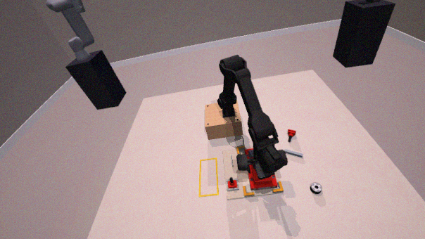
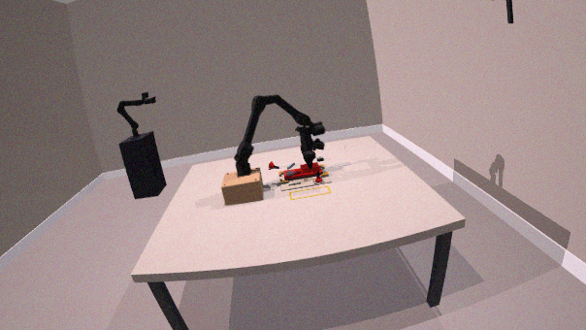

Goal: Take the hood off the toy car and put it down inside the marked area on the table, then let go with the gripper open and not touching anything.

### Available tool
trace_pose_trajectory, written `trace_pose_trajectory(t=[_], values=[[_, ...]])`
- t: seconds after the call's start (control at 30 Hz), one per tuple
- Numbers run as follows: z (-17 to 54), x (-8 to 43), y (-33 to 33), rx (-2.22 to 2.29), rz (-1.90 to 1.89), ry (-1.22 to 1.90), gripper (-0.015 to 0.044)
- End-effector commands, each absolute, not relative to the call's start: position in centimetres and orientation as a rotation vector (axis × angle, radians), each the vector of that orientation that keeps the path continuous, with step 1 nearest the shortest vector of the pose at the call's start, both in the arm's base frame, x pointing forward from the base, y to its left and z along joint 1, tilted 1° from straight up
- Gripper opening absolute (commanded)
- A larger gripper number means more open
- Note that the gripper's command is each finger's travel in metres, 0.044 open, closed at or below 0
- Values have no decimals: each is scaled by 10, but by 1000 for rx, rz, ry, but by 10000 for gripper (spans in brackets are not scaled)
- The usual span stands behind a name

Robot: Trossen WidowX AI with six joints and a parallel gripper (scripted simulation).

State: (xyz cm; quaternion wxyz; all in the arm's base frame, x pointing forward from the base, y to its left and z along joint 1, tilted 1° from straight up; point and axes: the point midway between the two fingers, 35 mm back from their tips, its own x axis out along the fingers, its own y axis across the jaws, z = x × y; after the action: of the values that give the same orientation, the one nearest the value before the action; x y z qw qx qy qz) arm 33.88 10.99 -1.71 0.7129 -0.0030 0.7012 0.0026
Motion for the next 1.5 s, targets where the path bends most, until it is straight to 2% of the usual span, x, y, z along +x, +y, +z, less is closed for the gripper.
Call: trace_pose_trajectory(t=[0.0, 0.57, 0.67, 1.0, 1.37, 1.47], values=[[-20, 338, 110, -7, 14, 1558, 440], [-28, 338, 110, -7, 14, 1558, 440], [-26, 339, 110, -7, 6, 1554, 361], [-26, 339, 110, -7, 6, 1554, 295], [-21, 339, 110, -6, 6, 1554, 6], [-19, 339, 110, -6, 6, 1554, 0]])
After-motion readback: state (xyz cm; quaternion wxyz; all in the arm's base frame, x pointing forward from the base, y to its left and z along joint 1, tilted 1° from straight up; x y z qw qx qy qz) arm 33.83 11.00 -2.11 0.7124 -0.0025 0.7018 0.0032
